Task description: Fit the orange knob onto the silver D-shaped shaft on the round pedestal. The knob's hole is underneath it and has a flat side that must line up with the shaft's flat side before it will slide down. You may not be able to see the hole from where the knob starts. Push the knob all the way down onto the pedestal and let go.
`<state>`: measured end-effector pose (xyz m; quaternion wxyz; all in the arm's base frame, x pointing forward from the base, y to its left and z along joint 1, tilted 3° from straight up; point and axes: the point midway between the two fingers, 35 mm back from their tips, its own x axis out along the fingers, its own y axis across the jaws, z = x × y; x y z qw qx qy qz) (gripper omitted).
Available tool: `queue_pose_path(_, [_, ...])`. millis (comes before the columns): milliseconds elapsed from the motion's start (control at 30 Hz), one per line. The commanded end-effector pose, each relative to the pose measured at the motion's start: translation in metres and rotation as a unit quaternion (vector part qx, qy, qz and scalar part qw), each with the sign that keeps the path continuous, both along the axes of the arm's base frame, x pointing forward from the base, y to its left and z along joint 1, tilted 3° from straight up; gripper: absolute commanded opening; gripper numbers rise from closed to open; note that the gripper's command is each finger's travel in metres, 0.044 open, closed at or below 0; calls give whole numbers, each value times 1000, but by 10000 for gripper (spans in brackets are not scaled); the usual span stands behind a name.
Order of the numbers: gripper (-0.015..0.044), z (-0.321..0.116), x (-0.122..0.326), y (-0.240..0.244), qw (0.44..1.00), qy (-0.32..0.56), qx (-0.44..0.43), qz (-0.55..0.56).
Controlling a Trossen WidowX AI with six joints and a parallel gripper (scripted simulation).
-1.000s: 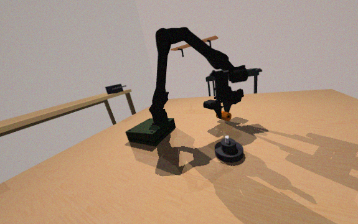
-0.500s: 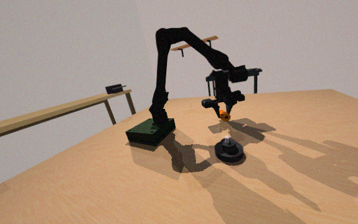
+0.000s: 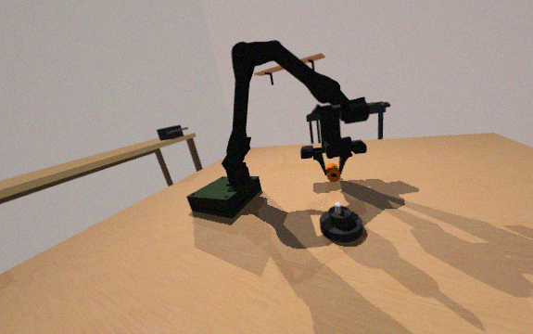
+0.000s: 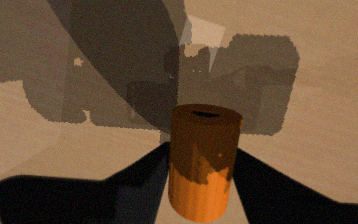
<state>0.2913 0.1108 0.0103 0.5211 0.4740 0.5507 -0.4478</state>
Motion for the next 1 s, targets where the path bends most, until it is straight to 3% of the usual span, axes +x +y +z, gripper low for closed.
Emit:
queue_pose_path(0, [180, 3, 1, 1, 999, -1, 3, -36])
queue_pose_path(167, [180, 3, 1, 1, 999, -1, 3, -47])
queue_pose_path(733, [180, 3, 1, 1, 948, 16, 2, -319])
queue_pose_path(967, [180, 2, 1, 1, 944, 16, 2, -330])
